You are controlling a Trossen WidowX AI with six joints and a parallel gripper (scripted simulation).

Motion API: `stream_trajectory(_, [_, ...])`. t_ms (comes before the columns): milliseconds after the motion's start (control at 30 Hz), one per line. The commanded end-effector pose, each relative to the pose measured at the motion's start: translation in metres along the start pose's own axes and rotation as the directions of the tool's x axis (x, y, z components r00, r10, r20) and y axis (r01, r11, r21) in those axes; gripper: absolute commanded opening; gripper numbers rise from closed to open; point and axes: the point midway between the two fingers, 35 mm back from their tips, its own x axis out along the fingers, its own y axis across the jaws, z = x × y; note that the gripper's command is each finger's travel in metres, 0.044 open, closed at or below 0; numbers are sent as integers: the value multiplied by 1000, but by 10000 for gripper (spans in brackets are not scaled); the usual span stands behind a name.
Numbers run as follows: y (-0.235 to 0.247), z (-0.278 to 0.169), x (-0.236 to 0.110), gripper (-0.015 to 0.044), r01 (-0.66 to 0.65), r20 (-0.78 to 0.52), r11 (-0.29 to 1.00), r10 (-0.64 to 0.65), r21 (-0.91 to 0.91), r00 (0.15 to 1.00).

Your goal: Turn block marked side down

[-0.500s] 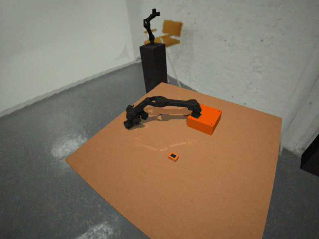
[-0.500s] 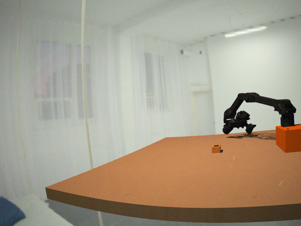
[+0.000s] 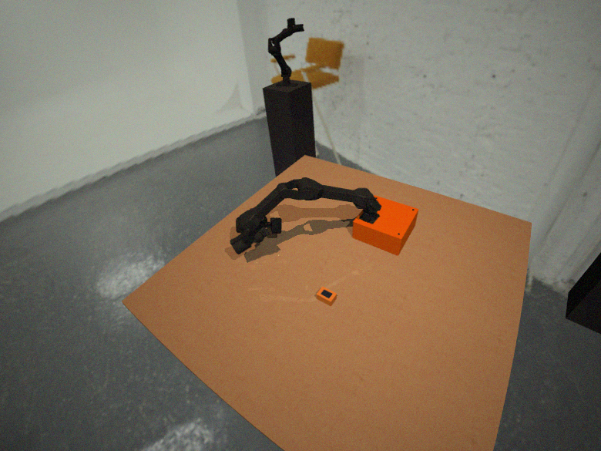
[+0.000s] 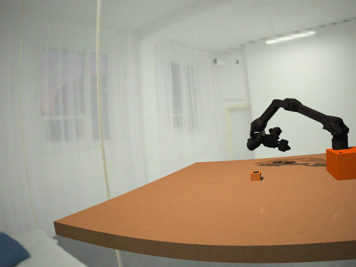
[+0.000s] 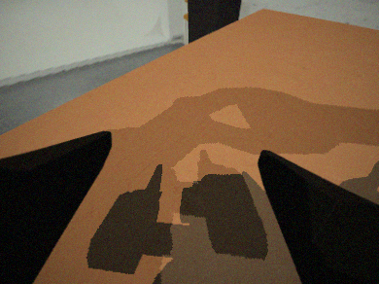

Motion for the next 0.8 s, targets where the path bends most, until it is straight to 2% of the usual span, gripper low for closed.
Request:
stream_trajectory(0, [-21, -24, -65, 440, -98, -215, 930, 20, -355, 976])
stream_trajectory(200, [-43, -41, -119, 440, -272, -380, 763, 37, -586, 924])
stream_trajectory(400, [-72, -55, -171, 440, -483, -537, 496, 38, -722, 842])
stream_trajectory(567, [-101, -64, -213, 440, -645, -656, 214, 25, -734, 755])
stream_trajectory(767, [-141, -70, -260, 440, -767, -775, -154, -11, -623, 632])
